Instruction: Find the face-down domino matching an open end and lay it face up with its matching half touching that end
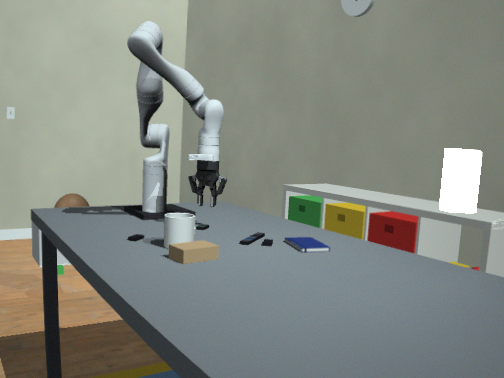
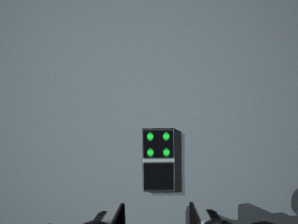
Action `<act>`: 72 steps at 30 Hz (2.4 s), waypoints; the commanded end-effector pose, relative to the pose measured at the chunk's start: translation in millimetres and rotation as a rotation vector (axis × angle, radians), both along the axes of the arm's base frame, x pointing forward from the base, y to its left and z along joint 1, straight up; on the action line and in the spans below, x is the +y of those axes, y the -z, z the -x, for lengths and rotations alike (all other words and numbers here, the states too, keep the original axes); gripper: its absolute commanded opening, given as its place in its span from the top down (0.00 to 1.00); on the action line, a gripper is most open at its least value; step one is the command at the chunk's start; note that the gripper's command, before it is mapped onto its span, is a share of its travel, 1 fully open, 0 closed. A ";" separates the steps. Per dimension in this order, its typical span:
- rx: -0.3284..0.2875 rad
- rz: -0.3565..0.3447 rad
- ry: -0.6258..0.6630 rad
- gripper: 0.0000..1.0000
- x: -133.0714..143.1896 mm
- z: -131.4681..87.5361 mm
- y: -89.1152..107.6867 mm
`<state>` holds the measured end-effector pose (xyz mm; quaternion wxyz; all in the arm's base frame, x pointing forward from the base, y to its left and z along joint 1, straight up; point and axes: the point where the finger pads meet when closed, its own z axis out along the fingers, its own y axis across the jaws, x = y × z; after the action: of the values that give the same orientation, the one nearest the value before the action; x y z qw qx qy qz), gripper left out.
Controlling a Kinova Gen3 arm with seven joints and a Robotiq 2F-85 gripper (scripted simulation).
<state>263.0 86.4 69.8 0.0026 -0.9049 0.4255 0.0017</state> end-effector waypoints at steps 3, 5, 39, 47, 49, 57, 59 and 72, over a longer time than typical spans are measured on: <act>0.000 0.003 0.002 0.53 -1.2 -0.4 -1.5; 0.000 0.003 0.002 0.53 -1.2 -0.4 -1.5; 0.052 0.041 0.543 0.53 -39.3 -17.9 4.3; 0.077 0.070 0.967 0.53 -70.8 -30.3 7.0; 0.083 0.079 1.131 0.53 -83.0 -35.2 7.5; 0.092 0.104 1.703 0.53 -138.5 -57.3 6.0; 0.091 0.107 1.846 0.53 -153.5 -62.9 4.7; 0.057 0.076 2.645 0.53 -231.6 -85.6 -7.5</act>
<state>340.4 -123.8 70.7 -0.0483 0.0889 0.9948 0.0133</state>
